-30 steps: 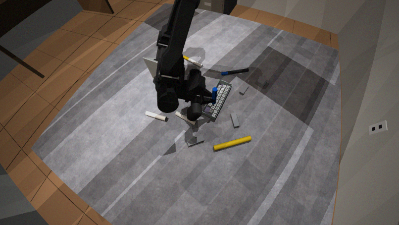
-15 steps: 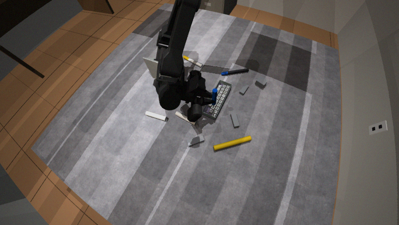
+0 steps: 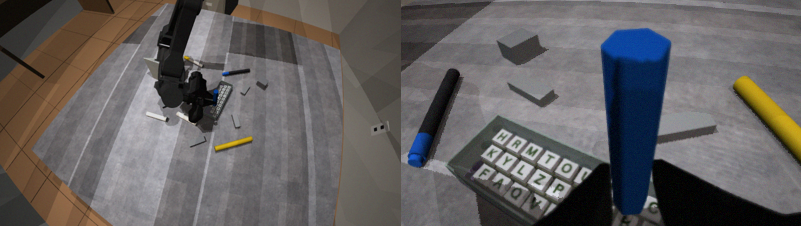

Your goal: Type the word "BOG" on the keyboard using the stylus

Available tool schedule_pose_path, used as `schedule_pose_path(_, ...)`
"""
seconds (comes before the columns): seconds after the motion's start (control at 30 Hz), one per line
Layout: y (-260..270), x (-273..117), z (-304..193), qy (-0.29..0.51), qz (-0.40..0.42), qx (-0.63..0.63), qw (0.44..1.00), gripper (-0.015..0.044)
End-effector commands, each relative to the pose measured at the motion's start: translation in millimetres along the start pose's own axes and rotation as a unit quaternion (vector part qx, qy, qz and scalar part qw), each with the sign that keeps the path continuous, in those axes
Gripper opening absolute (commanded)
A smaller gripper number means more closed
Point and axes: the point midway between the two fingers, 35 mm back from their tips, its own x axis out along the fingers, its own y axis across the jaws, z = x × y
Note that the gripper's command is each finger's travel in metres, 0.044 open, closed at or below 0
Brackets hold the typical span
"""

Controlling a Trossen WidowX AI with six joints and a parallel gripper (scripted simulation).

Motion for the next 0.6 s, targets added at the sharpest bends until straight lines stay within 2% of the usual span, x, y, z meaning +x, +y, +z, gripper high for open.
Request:
schedule_pose_path(0.0, 1.7, 0.9, -2.2, 0.0, 0.001, 0.005, 1.0, 0.0081)
schedule_pose_path(0.57, 2.0, 4.2, -8.0, 0.0, 0.001, 0.005, 1.0, 0.0081)
